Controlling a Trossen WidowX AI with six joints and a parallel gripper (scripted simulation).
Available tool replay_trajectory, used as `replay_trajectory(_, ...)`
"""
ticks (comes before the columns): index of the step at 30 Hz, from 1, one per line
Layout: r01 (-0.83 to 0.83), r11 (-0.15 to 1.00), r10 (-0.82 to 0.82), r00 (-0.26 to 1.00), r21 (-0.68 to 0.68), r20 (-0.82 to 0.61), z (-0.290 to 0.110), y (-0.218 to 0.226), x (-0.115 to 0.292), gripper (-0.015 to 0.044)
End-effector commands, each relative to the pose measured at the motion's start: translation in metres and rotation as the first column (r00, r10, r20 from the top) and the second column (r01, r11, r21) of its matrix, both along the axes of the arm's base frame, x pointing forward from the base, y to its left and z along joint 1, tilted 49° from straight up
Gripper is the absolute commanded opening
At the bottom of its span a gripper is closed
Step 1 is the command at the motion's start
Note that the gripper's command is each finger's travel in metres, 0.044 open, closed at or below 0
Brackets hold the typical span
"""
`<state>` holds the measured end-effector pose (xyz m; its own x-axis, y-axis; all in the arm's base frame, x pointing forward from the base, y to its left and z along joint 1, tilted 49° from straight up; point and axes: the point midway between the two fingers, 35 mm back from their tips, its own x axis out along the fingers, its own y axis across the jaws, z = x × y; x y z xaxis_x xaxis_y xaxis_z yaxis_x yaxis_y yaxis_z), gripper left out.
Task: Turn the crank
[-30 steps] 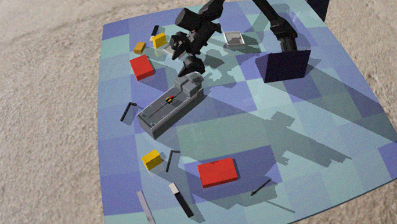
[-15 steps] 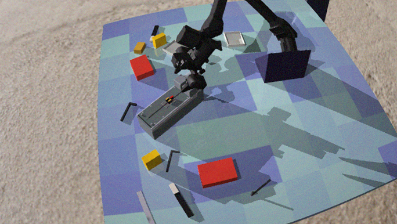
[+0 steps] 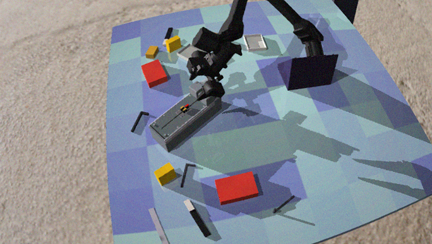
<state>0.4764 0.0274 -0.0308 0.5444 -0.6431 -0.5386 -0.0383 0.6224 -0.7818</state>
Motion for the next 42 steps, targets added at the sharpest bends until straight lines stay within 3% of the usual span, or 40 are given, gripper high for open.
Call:
replay_trajectory(1,-0.004,1.000,0.004,1.000,0.002,-0.004,0.000,0.001,0.000,0.0440)
replay_trajectory(10,0.000,1.000,0.000,1.000,0.003,0.000,0.038,0.044,0.004,0.0440)
replay_trajectory(28,-0.204,0.973,0.221,0.958,0.107,-0.183,0.084,0.003,-0.041,0.0440)
replay_trajectory(42,-0.374,0.911,0.408,0.880,0.172,-0.243,0.104,-0.014,-0.082,0.0440)
